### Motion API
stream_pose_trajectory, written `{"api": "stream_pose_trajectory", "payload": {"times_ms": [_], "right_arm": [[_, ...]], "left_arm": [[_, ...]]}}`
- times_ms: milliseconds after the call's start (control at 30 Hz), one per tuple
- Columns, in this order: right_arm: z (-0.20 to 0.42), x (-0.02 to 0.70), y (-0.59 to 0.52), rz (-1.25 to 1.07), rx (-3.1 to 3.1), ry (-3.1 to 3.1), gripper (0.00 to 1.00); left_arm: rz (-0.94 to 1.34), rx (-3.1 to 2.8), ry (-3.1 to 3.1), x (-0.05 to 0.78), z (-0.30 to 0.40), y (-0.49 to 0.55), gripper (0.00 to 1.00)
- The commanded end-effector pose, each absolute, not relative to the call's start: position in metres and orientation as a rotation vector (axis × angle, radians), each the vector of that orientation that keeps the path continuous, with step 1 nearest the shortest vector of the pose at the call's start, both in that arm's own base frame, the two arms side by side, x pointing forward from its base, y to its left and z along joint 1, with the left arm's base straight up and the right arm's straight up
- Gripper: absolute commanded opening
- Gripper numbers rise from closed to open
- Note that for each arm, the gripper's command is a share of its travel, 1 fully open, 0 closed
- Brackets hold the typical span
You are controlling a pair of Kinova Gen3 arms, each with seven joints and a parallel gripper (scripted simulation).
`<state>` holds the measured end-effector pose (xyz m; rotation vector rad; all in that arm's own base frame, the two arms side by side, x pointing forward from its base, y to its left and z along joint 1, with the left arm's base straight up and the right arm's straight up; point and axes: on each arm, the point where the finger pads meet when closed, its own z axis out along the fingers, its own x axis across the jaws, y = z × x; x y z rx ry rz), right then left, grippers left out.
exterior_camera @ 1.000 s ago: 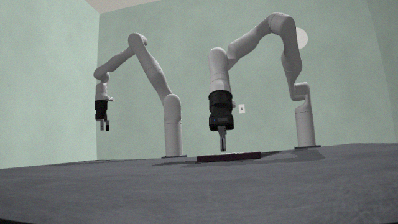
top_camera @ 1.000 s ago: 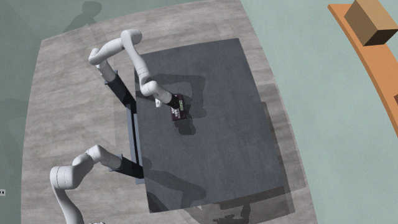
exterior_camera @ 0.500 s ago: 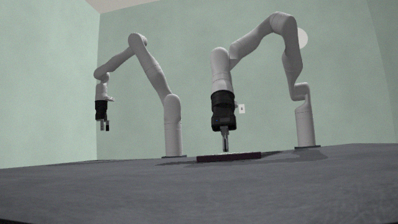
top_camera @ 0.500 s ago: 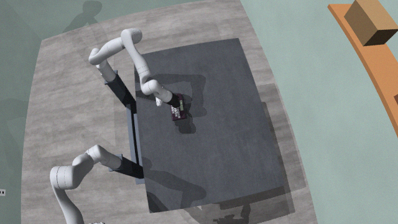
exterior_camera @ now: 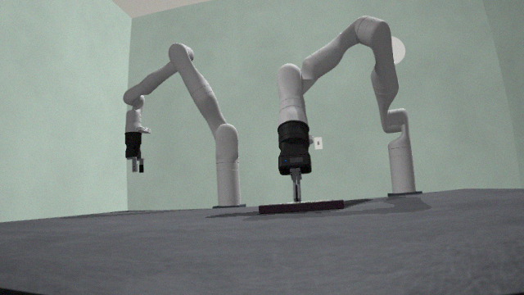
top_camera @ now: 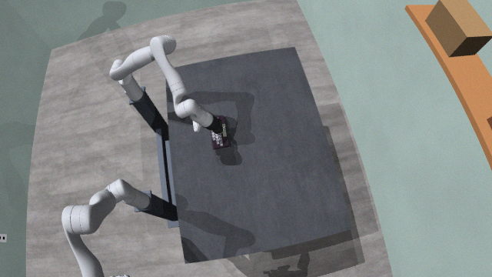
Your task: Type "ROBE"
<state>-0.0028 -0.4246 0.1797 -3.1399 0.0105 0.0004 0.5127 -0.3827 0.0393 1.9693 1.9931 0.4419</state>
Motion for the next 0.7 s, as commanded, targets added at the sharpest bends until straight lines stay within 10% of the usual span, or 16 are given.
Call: {"api": "stream_pose_trajectory", "payload": {"times_ms": [0, 667], "right_arm": [[0.1804, -0.0028, -0.425, 0.0, -3.142, 0.011, 1.0], [0.1804, -0.0028, -0.425, 0.0, -3.142, 0.011, 1.0]], "left_arm": [[0.442, 1.967, 1.992, 0.5133, 0.0404, -0.3832, 0.0], [0.442, 1.967, 1.992, 0.5133, 0.0382, -0.3832, 0.0]]}}
